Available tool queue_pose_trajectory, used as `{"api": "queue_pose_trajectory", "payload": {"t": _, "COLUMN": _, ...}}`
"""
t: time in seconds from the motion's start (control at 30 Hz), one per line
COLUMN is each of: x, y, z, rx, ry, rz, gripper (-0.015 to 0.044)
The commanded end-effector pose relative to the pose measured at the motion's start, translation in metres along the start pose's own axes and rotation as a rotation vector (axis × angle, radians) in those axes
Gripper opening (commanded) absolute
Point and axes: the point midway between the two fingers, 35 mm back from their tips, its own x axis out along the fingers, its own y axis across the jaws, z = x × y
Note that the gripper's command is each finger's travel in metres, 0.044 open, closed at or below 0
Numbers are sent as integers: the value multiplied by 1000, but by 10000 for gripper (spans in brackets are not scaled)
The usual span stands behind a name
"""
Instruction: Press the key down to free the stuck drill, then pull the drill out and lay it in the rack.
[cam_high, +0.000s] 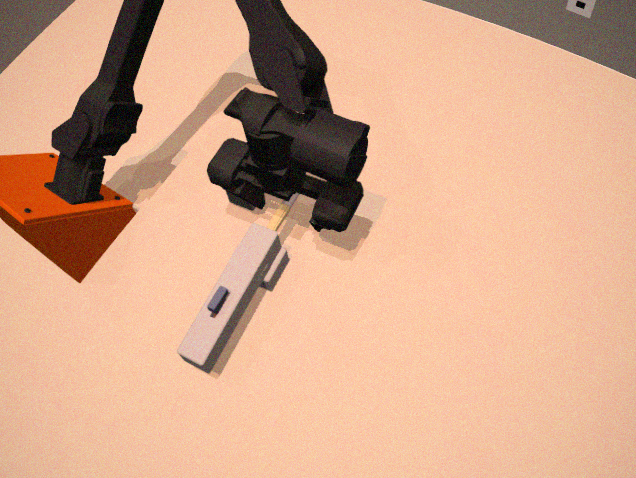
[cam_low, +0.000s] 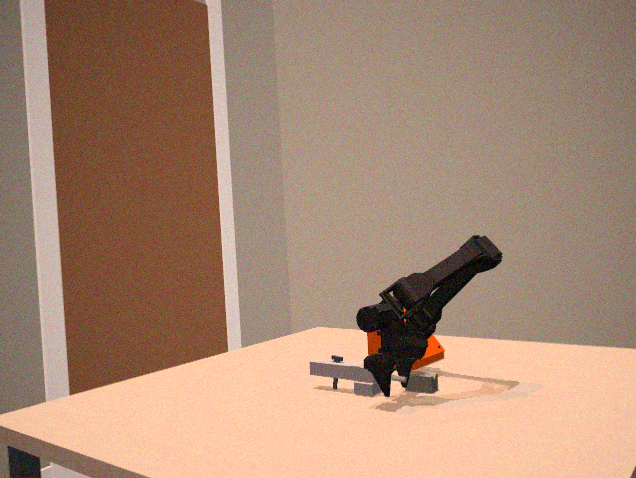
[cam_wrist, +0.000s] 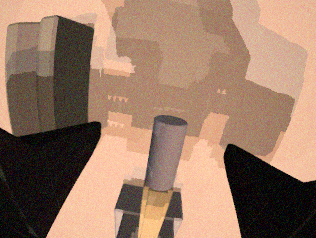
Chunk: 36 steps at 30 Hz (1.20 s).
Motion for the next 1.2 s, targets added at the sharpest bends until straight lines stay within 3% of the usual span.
{"api": "queue_pose_trajectory", "payload": {"t": 0.0, "x": 0, "y": 0, "z": 0, "rx": -1, "ry": 0, "rz": -1, "gripper": 335}}
{"api": "queue_pose_trajectory", "payload": {"t": 0.37, "x": 0, "y": 0, "z": 0, "rx": -1, "ry": 0, "rz": -1, "gripper": 46}}
{"api": "queue_pose_trajectory", "payload": {"t": 0.6, "x": 0, "y": 0, "z": 0, "rx": -1, "ry": 0, "rz": -1, "gripper": 0}}
{"api": "queue_pose_trajectory", "payload": {"t": 1.17, "x": -3, "y": 1, "z": 9, "rx": -3, "ry": 5, "rz": 3, "gripper": 0}}
